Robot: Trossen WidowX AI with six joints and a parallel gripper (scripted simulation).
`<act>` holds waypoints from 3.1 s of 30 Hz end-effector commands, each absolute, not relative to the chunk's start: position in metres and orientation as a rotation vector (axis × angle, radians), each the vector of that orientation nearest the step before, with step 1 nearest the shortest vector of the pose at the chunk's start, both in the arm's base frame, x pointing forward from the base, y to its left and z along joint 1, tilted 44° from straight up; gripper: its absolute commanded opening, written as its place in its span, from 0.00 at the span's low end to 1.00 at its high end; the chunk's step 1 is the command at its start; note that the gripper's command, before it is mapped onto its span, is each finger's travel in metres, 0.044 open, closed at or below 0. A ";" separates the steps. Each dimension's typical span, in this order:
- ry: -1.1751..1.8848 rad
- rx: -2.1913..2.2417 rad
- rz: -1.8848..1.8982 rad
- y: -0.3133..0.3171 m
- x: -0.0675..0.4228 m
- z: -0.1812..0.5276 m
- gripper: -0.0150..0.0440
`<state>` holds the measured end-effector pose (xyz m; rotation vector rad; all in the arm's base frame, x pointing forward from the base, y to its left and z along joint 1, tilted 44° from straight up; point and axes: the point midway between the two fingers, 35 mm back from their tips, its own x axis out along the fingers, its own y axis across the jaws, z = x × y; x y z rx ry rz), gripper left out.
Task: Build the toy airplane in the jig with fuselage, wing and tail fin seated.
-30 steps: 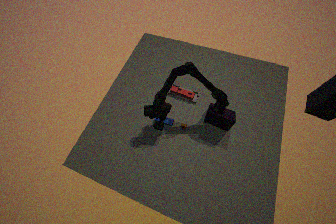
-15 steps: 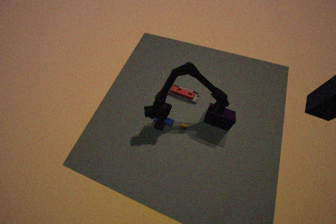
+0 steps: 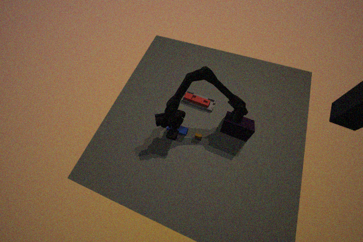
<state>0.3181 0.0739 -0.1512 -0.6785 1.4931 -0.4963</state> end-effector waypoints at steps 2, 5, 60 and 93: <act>1.488 -0.670 -0.492 0.088 0.321 -0.140 0.25; 1.487 -0.670 -0.491 0.094 0.321 -0.134 0.25; 1.608 -1.024 -0.114 0.083 0.338 -0.022 0.25; 1.680 -1.488 0.390 -0.011 0.336 0.036 0.25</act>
